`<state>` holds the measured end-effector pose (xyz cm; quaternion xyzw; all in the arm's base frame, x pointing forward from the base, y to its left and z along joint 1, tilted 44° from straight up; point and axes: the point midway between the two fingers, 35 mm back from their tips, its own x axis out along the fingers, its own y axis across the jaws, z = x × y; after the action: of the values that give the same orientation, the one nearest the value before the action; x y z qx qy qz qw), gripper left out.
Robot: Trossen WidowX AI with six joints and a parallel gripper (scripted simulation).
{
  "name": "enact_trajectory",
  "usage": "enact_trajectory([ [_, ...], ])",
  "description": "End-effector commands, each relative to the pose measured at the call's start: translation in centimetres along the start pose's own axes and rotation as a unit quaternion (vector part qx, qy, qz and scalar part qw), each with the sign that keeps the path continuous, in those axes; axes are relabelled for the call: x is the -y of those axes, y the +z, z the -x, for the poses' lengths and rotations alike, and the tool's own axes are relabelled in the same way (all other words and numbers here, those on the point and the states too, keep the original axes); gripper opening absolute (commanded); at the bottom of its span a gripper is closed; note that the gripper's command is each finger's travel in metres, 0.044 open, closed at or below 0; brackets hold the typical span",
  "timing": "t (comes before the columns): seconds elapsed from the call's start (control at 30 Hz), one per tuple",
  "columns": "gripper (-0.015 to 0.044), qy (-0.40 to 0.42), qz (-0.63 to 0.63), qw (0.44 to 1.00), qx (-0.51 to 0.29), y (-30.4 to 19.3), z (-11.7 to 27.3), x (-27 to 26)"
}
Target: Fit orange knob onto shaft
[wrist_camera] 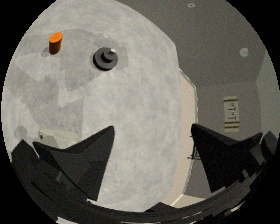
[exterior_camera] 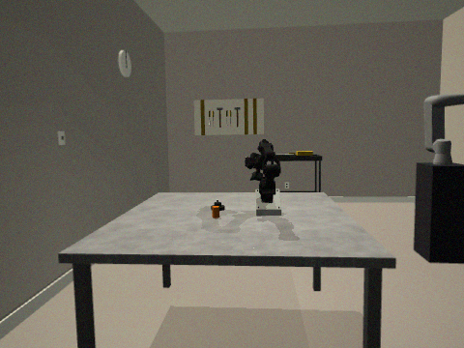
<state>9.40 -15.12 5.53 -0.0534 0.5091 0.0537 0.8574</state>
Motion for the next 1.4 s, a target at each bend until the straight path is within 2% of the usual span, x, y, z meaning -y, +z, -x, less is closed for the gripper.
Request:
enact_trajectory([
  [0.0, 0.0426, 0.000, 0.000, 1.000, 0.000, 0.0, 0.0, 0.0],
  [0.1, 0.0440, 0.026, -0.041, 0.999, 0.006, 1.5, -0.2, 0.1],
  [0.27, 0.0440, 0.117, -0.178, 0.977, -0.007, 6.6, -1.1, -0.4],
  [0.57, 0.0440, 0.231, -0.394, 0.880, -0.134, 15.4, -3.3, -4.5],
  [0.83, 0.0440, 0.242, -0.503, 0.790, -0.254, 19.9, -4.6, -9.2],
  [1.07, 0.0440, 0.202, -0.584, 0.693, -0.371, 22.0, -5.1, -14.9],
  [1.37, 0.0440, 0.199, -0.588, 0.688, -0.377, 22.2, -5.1, -15.2],
])
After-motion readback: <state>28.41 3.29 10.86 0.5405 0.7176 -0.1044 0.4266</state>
